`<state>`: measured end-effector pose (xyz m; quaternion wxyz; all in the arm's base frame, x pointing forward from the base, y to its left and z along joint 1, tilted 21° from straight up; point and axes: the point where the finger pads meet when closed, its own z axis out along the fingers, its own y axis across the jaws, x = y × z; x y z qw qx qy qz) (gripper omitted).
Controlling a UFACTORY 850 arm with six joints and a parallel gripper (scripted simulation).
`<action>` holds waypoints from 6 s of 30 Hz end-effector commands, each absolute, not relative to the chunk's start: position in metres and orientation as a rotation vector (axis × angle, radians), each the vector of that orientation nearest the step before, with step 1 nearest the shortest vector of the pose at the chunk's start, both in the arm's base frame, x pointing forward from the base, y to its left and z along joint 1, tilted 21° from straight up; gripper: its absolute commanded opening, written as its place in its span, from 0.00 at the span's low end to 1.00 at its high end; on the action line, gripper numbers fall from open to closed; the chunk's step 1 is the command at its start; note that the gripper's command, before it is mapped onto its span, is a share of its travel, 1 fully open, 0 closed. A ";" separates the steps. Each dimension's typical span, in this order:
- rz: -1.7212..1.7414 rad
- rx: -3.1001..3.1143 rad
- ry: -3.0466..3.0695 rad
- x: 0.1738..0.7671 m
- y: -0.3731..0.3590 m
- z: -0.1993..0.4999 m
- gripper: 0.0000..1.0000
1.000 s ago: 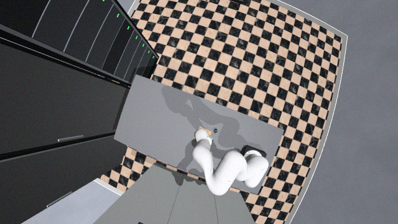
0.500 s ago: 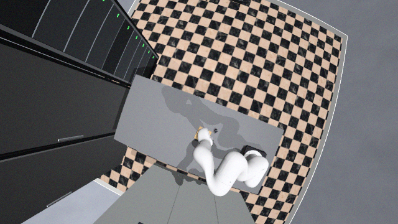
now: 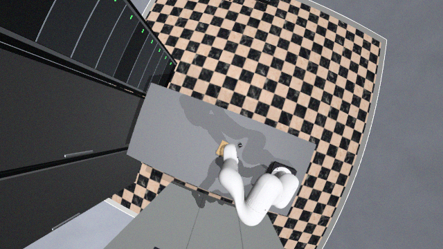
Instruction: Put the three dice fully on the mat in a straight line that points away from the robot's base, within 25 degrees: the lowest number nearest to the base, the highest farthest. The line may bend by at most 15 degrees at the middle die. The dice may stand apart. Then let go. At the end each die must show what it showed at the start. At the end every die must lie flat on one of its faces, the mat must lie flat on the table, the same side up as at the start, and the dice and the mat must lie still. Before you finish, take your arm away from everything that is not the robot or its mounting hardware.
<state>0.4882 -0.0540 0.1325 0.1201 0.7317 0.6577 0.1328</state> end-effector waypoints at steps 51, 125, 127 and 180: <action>0.385 2.127 1.909 0.471 -0.053 0.179 0.47; 0.467 2.547 1.415 0.410 -0.149 0.155 0.47; 0.467 2.547 1.415 0.410 -0.149 0.155 0.47; 0.467 2.546 1.414 0.414 -0.149 0.146 0.47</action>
